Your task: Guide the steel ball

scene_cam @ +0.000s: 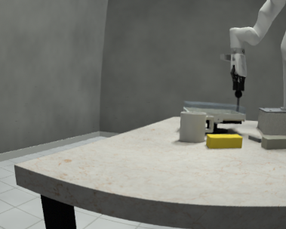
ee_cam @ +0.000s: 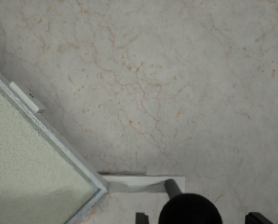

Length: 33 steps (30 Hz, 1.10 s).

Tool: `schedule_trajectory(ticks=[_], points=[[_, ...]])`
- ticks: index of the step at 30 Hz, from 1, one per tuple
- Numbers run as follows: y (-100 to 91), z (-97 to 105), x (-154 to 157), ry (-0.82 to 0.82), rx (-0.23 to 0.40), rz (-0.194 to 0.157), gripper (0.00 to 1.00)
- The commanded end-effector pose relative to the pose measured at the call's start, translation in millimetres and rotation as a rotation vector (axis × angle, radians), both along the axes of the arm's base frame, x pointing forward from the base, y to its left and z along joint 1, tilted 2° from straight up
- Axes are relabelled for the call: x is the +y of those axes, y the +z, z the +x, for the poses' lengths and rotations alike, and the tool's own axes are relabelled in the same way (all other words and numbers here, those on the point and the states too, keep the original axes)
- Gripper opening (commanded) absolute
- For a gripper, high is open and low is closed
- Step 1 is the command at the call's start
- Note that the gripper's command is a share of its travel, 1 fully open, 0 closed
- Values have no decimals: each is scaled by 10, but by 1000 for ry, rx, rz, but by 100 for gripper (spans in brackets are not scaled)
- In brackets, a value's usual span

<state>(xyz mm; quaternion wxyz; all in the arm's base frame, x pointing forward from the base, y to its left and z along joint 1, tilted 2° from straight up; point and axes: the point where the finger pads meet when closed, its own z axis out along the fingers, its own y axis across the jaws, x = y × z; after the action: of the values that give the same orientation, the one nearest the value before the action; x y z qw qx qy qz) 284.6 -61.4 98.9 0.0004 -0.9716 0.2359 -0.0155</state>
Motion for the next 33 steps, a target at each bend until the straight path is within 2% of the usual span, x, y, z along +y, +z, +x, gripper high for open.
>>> schedule_trajectory(ticks=[1,19,33], points=[[10,11,-2,0,-3,-1,62],[3,11,-2,0,-3,-1,62],[-75,11,-2,0,-3,-1,62]])
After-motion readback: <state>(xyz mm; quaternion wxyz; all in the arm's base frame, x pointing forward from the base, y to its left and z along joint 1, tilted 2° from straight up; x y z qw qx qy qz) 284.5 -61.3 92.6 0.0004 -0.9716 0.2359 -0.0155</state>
